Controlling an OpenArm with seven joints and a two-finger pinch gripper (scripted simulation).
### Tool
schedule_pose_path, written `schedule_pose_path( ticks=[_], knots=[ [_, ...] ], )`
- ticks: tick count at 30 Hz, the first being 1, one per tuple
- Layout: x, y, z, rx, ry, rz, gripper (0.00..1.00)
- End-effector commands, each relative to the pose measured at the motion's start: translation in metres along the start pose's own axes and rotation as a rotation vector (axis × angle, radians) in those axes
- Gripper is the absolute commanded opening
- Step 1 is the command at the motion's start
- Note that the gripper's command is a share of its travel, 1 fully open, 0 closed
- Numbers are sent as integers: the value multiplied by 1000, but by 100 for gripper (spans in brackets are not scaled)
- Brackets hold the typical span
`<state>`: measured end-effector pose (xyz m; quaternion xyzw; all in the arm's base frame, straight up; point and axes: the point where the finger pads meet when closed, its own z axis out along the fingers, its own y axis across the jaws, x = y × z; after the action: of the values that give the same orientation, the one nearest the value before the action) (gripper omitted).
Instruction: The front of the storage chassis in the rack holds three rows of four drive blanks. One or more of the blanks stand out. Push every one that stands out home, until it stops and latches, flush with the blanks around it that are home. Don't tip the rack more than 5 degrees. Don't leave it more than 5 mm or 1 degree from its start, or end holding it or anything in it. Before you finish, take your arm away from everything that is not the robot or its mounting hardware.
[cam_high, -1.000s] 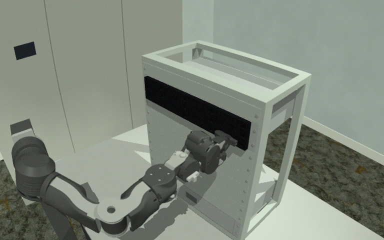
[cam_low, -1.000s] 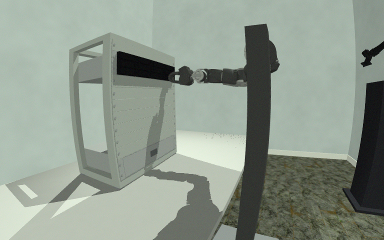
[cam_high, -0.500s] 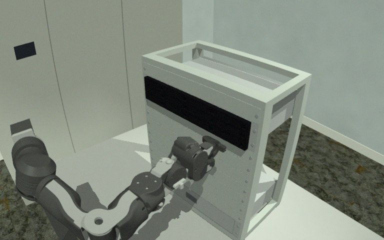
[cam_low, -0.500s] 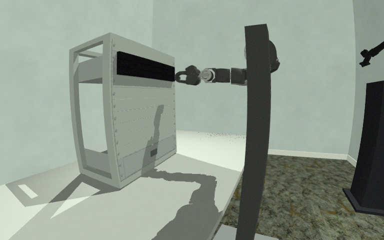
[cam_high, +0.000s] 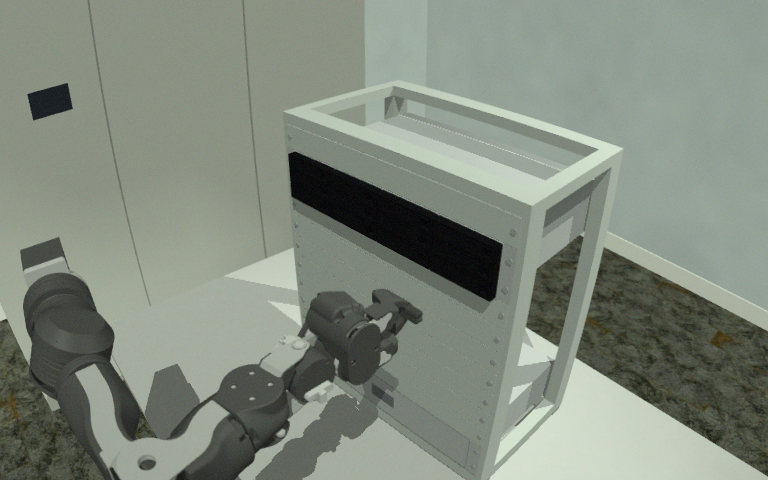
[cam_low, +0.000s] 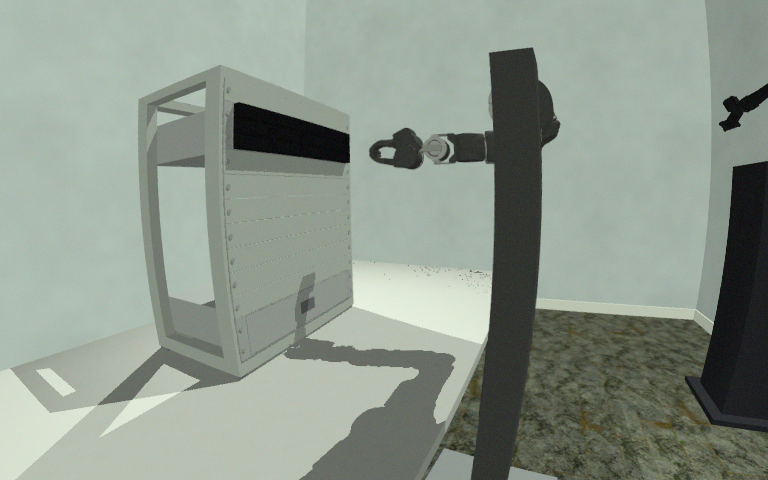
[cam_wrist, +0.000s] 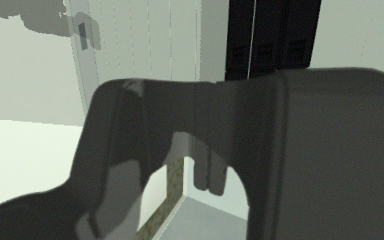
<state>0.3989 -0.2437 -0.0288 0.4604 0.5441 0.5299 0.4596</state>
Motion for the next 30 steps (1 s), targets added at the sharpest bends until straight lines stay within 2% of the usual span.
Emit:
schedule_pose_path(
  ticks=[1, 11, 17, 21, 27, 30],
  knots=[
    [0, 2, -2, -12, -2, 7, 0],
    [-1, 2, -7, -12, -3, 7, 0],
    [-6, 27, -10, -12, -1, 7, 0],
    [-7, 29, -10, -12, -1, 6, 0],
    [-7, 29, -4, -12, -3, 7, 0],
    [-7, 29, 7, -11, -2, 7, 0]
  ],
)
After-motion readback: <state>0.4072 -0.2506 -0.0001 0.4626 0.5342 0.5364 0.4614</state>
